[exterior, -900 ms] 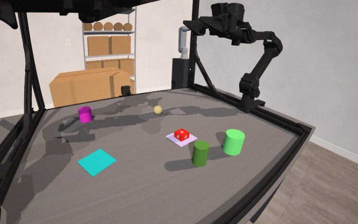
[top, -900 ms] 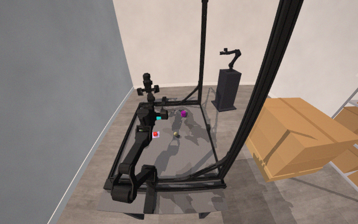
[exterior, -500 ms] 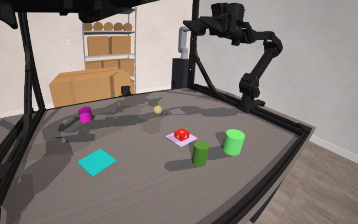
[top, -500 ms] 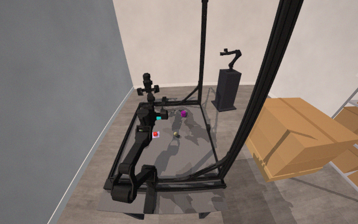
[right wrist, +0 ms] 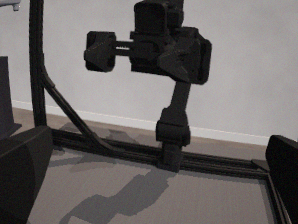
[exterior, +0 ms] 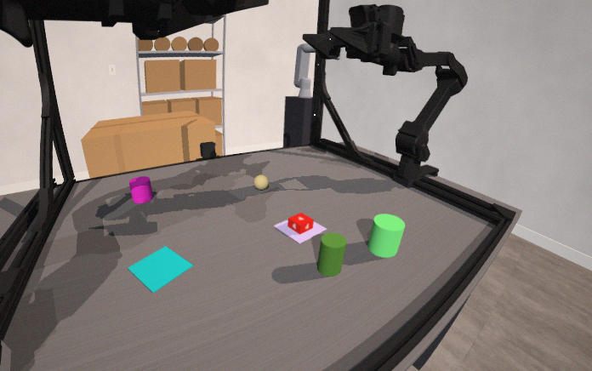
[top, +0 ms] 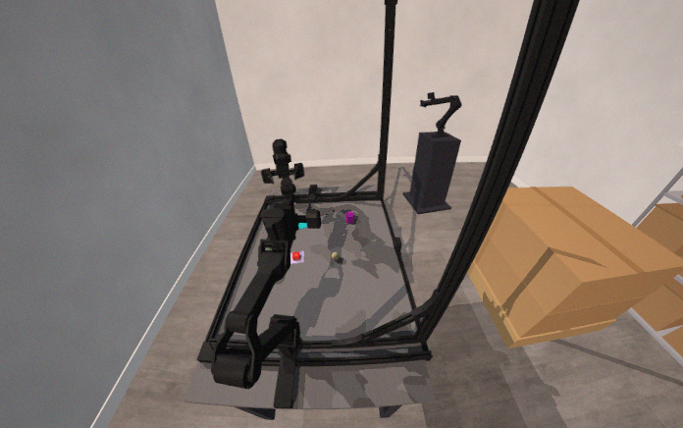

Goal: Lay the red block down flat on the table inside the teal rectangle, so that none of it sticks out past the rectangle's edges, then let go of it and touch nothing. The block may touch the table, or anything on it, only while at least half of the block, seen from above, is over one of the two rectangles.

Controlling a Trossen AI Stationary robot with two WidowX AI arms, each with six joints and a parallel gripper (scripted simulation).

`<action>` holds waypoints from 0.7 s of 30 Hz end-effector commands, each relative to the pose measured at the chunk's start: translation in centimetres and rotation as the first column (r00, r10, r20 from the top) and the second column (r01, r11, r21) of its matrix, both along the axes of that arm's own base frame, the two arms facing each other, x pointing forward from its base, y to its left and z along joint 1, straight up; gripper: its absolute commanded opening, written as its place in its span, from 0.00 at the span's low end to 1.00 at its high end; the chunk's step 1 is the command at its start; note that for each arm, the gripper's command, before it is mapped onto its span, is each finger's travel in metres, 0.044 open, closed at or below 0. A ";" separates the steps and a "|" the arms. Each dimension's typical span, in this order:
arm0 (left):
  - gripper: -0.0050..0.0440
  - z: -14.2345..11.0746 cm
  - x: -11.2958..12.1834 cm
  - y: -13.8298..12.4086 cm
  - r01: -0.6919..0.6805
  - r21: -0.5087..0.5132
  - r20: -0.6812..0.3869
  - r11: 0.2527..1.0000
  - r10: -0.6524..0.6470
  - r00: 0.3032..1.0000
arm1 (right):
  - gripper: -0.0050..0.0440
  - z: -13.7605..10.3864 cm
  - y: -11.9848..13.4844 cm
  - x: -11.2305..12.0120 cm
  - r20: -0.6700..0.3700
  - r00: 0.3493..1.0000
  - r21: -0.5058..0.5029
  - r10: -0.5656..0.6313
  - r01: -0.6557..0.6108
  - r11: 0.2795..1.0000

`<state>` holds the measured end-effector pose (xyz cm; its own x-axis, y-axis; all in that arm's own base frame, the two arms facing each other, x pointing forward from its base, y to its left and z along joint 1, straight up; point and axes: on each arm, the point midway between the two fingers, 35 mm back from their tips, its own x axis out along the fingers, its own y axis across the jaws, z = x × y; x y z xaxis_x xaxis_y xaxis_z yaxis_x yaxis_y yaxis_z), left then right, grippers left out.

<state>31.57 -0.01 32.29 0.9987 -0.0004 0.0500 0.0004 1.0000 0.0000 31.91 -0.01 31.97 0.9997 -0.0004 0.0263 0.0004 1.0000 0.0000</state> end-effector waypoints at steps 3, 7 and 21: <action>1.00 0.0 0.0 0.0 0.000 0.000 0.000 1.000 0.000 1.000 | 1.00 -0.5 0.1 1.6 -0.076 0.997 0.006 0.000 0.001 1.000; 1.00 0.0 0.0 0.0 0.000 0.000 0.000 1.000 0.000 1.000 | 1.00 -1.0 0.1 2.4 -0.121 0.993 0.009 0.000 0.001 1.000; 1.00 0.0 0.0 0.0 0.000 0.000 0.000 1.000 0.000 1.000 | 1.00 -8.3 0.4 10.6 -0.602 0.799 0.022 -0.007 0.025 0.999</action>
<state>31.57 0.03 32.29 0.9987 0.0009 0.0501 -0.0009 1.0000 0.0000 40.51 0.23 26.24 0.8908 -0.0049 -0.4543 0.0161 0.9997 0.0208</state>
